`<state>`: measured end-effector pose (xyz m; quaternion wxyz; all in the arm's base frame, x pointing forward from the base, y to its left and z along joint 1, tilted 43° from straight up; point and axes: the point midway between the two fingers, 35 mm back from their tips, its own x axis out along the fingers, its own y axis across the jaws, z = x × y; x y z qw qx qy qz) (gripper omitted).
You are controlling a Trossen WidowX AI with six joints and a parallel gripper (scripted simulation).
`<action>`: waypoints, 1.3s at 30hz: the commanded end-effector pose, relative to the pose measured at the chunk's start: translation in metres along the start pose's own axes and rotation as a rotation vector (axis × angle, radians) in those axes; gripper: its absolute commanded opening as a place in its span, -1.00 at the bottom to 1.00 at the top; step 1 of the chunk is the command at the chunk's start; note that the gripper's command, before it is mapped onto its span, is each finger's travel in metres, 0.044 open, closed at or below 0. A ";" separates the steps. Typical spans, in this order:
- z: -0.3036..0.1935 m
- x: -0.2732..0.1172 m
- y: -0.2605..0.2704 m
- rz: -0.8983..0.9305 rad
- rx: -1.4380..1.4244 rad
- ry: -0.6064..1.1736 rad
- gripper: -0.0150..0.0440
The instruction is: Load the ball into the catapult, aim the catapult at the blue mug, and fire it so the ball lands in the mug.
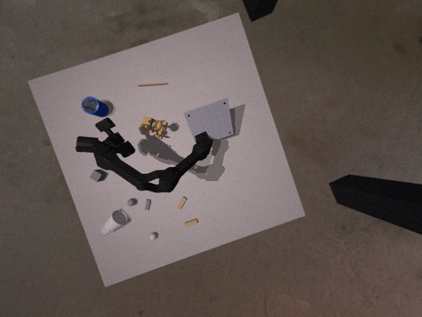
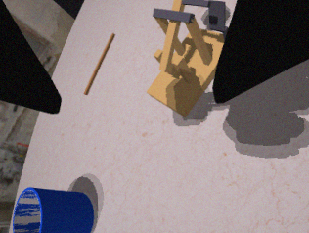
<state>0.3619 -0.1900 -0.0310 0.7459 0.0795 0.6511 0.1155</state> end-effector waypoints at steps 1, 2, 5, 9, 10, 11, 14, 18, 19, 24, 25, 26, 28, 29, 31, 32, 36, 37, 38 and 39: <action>0.009 0.001 -0.025 0.005 0.110 -0.068 1.00; 0.011 0.000 -0.031 0.006 0.138 -0.086 1.00; 0.016 0.000 -0.051 0.012 0.224 -0.140 1.00; 0.022 -0.002 -0.079 0.023 0.338 -0.215 1.00; 0.023 -0.003 -0.087 0.026 0.367 -0.233 1.00; 0.024 -0.003 -0.094 0.030 0.395 -0.252 1.00; 0.025 -0.005 -0.115 0.042 0.477 -0.307 1.00; 0.025 -0.008 -0.144 0.062 0.584 -0.381 1.00; 0.025 -0.009 -0.151 0.068 0.610 -0.399 1.00; 0.020 -0.014 -0.186 0.099 0.737 -0.490 1.00; 0.018 -0.015 -0.193 0.107 0.761 -0.508 1.00; 0.017 -0.016 -0.200 0.114 0.786 -0.526 1.00; 0.013 -0.018 -0.212 0.128 0.828 -0.559 1.00; 0.012 -0.019 -0.216 0.131 0.839 -0.567 1.00; 0.012 -0.019 -0.217 0.133 0.843 -0.570 1.00; 0.012 -0.019 -0.217 0.133 0.843 -0.570 1.00; 0.012 -0.019 -0.217 0.133 0.843 -0.570 1.00; 0.012 -0.019 -0.217 0.133 0.843 -0.570 1.00; 0.012 -0.019 -0.217 0.133 0.843 -0.570 1.00; 0.012 -0.019 -0.217 0.133 0.843 -0.570 1.00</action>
